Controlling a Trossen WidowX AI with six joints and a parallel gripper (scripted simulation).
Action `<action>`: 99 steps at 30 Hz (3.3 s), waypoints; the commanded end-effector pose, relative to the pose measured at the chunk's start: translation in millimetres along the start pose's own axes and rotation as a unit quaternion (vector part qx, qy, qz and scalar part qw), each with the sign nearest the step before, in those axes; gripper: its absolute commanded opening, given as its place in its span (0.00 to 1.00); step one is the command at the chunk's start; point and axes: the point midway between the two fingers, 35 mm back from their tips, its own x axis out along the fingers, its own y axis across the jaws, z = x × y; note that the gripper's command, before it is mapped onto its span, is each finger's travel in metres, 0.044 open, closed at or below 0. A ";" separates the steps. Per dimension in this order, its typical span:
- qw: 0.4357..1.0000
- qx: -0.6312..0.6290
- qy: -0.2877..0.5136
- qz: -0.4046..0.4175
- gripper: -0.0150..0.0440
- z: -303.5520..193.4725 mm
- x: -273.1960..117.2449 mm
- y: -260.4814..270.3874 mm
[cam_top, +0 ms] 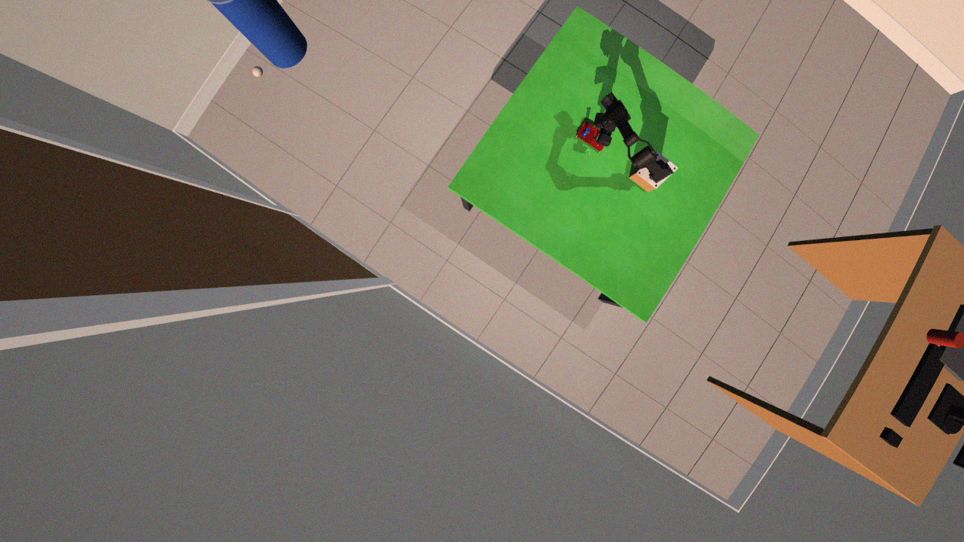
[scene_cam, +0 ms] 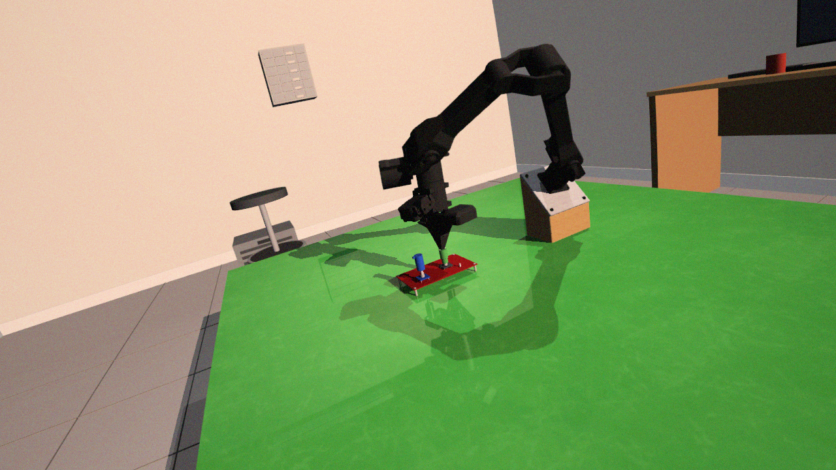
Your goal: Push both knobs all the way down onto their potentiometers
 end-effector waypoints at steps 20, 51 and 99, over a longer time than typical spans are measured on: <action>1.000 -0.012 0.011 0.005 0.25 1.7 12.0 2.1; 0.999 -0.028 0.015 -0.008 0.48 4.4 -19.8 2.9; 0.742 0.670 0.001 -0.019 0.25 44.3 -44.6 2.3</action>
